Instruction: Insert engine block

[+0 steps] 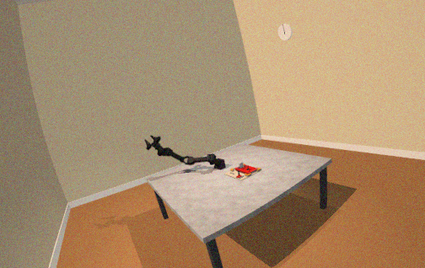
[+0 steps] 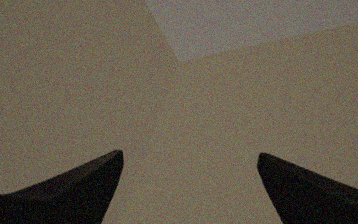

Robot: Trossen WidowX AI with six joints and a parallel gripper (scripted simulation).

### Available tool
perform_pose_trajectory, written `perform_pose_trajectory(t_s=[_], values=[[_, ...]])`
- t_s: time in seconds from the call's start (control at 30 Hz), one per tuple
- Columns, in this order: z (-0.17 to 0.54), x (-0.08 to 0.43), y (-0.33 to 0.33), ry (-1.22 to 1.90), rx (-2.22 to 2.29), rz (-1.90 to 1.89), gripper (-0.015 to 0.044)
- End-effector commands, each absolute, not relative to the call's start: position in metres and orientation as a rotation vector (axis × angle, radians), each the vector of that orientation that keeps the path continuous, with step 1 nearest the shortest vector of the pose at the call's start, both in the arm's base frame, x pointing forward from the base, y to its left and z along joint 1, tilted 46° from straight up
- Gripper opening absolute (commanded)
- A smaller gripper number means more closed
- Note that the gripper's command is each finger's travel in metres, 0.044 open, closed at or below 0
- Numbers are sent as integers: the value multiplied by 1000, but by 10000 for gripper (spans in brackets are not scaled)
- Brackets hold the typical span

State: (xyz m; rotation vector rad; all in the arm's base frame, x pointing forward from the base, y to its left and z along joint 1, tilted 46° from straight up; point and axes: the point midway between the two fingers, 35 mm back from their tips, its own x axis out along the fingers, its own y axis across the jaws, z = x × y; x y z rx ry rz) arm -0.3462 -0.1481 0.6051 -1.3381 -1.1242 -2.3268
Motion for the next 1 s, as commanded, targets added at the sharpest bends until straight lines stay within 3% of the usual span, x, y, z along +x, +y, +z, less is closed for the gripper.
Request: perform_pose_trajectory(t_s=[0.0, 0.37, 0.97], values=[[605, -346, -148, -1124, -1338, -2327, 426], [634, -301, -124, -1206, -1441, -2102, 440], [698, -118, -33, -1315, -1758, -1363, 440]])
